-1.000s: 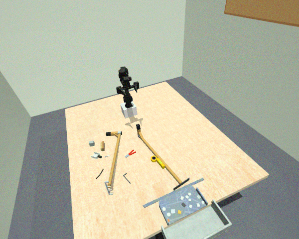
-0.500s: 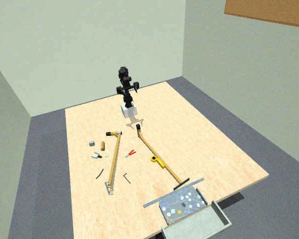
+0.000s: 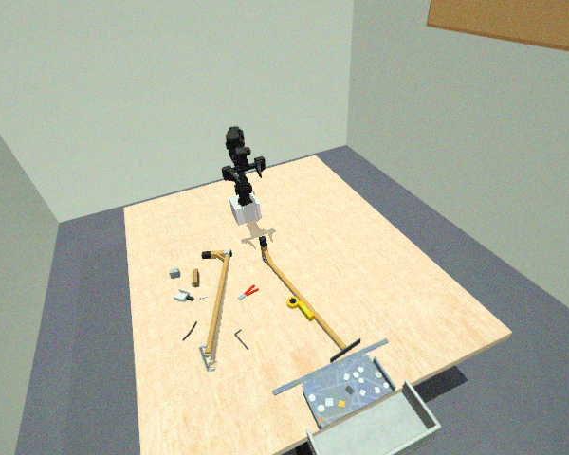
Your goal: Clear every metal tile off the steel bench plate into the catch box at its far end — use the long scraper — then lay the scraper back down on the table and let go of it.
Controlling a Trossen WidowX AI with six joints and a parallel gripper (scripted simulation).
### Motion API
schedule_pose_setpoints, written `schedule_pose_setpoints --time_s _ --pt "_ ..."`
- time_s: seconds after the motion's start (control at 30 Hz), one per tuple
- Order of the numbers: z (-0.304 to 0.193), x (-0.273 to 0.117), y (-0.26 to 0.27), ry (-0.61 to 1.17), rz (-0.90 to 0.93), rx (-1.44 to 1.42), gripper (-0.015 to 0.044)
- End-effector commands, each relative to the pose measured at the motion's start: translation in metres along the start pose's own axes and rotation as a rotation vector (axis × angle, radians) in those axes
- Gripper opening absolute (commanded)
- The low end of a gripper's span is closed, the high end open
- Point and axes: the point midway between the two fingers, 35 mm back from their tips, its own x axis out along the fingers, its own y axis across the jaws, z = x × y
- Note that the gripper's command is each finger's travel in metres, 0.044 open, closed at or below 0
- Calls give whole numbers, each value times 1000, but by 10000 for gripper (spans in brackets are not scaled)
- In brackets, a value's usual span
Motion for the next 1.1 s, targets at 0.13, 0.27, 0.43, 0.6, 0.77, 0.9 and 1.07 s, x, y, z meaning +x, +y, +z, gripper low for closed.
schedule_pose_setpoints --time_s 0.13,0.27,0.43,0.6,0.77,0.9,1.07 --pt "5 16 -3 53 2 8 440" --pt "6 26 -4 82 4 11 440" --pt "6 37 -5 120 7 14 440" --pt "6 50 -6 157 10 16 440" --pt "5 62 -7 195 13 17 440" --pt "4 73 -8 225 15 18 440" --pt "1 86 -9 262 18 18 440"
